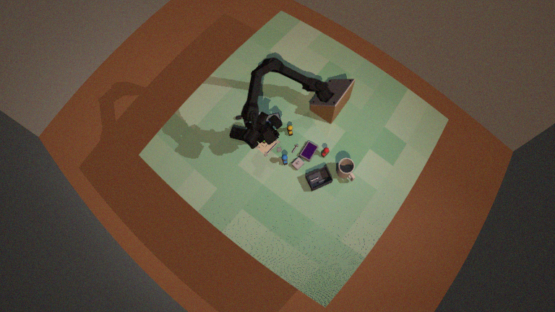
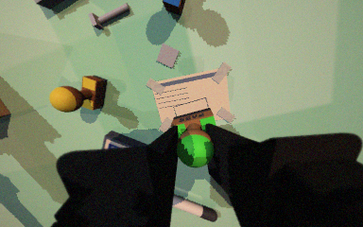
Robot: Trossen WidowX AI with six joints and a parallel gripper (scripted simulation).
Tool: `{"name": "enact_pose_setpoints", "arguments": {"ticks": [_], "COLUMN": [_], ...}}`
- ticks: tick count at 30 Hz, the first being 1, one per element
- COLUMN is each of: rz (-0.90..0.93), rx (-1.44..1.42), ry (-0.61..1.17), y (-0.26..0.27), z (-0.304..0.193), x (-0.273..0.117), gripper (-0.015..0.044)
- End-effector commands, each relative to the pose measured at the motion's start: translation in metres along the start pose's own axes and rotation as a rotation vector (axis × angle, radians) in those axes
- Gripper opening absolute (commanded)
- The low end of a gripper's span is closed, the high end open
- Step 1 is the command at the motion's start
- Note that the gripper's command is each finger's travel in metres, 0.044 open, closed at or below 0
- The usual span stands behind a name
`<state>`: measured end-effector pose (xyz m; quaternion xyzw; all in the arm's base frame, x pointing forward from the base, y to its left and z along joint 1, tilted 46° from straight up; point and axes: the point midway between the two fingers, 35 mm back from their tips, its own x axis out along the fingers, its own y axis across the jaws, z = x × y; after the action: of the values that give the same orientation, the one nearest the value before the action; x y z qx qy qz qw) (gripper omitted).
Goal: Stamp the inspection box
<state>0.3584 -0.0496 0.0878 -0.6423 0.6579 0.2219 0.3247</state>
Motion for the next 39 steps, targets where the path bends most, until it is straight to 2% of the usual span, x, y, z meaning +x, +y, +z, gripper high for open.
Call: {"name": "enact_pose_setpoints", "arguments": {"ticks": [1, 39], "rz": [0.002, 0.001], "rx": [-0.003, -0.005], "ry": [0.005, 0.007], "y": [0.000, -0.002], "z": [-0.001, -0.002], "x": [0.004, 0.029], "gripper": [0.0000, 0.0000]}}
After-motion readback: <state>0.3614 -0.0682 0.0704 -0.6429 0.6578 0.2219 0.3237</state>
